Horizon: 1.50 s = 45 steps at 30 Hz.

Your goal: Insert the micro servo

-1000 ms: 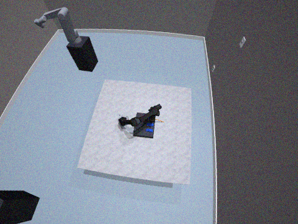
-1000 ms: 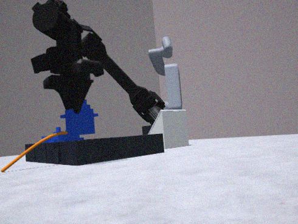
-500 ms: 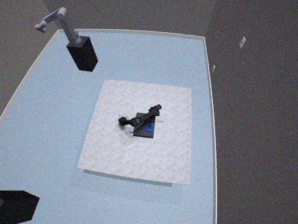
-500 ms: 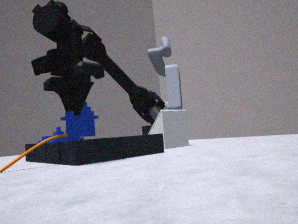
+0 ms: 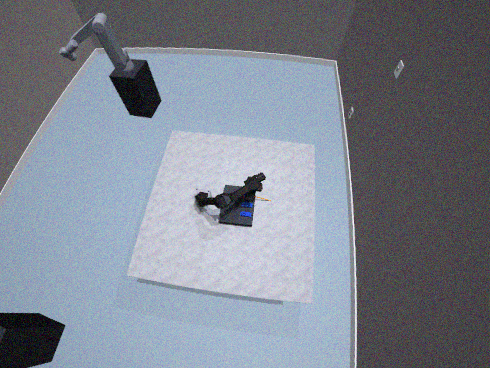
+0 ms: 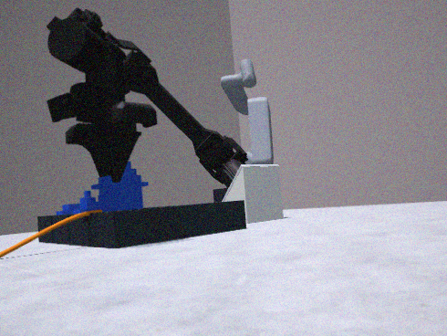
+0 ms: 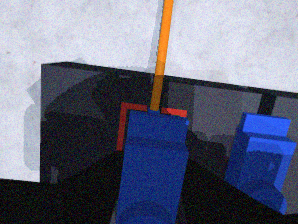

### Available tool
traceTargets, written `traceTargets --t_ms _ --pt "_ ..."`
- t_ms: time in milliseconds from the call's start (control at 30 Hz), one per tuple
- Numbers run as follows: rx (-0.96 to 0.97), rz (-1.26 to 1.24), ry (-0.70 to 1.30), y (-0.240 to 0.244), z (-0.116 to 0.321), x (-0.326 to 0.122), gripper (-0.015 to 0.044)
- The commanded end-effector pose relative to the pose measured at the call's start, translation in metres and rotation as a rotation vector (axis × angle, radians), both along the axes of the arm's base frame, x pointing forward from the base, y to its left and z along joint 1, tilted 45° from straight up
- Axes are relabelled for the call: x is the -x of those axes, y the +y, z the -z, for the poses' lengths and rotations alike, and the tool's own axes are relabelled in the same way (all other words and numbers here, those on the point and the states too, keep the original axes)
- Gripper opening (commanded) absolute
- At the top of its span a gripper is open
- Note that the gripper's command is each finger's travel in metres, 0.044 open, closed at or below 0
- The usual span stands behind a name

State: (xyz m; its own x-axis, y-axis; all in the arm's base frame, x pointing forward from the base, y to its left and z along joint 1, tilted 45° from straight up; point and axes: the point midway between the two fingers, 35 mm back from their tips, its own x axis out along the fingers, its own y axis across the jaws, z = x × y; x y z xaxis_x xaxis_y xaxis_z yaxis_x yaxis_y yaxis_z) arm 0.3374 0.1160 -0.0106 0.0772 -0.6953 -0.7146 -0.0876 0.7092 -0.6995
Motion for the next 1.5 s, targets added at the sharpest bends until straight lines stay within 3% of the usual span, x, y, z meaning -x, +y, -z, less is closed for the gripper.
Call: traceTargets --t_ms 0,1100,1333,1467 --pt "0.003 -0.006 0.002 -0.002 0.002 0.000 0.0000" --pt "0.004 -0.006 0.002 -0.026 0.026 -0.003 0.0000" --pt "0.004 -0.006 0.002 -0.025 0.024 -0.002 0.0184" --pt "0.003 -0.006 0.002 -0.015 0.015 -0.002 0.0188"
